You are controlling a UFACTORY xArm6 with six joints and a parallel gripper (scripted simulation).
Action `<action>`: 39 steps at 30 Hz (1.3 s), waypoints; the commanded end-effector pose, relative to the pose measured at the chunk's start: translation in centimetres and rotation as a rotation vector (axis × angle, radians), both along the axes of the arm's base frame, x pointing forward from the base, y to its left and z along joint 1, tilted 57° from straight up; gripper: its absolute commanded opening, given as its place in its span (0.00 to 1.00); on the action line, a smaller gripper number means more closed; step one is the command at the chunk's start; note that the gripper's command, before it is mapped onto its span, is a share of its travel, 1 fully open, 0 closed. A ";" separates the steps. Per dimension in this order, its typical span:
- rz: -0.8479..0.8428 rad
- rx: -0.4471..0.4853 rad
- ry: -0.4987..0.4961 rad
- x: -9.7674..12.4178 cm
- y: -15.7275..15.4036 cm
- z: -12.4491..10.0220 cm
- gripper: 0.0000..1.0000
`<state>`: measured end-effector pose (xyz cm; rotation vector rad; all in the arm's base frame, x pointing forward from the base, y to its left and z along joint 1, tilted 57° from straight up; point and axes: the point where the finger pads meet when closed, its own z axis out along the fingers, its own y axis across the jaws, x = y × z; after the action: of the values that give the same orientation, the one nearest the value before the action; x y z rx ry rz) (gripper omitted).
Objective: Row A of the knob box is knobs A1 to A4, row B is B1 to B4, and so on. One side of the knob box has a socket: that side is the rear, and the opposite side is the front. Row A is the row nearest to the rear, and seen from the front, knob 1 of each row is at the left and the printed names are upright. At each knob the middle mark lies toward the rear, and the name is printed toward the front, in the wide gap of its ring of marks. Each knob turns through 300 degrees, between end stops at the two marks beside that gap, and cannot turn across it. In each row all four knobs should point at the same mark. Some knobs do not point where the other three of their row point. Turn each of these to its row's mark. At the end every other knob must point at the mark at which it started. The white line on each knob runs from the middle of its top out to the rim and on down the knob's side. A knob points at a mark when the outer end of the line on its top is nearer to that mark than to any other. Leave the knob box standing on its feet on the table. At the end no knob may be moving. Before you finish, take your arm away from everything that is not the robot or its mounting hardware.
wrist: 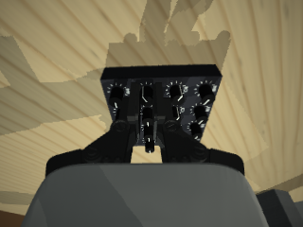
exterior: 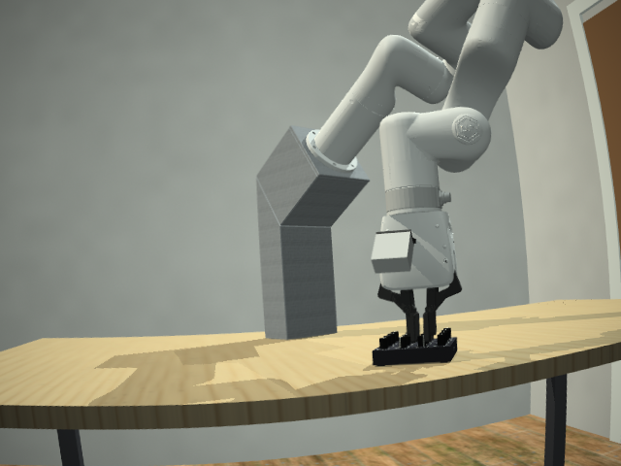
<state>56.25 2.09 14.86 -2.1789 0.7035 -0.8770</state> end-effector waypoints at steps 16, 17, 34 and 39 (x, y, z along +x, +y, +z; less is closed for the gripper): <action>-0.001 0.000 -0.001 0.0 0.0 0.1 0.08; -0.001 0.000 -0.001 0.0 0.0 0.1 0.08; 0.000 -0.002 -0.002 0.0 0.0 0.1 0.08; 0.006 -0.010 -0.006 0.0 0.0 0.1 0.08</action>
<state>56.25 2.09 14.86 -2.1823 0.6970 -0.8802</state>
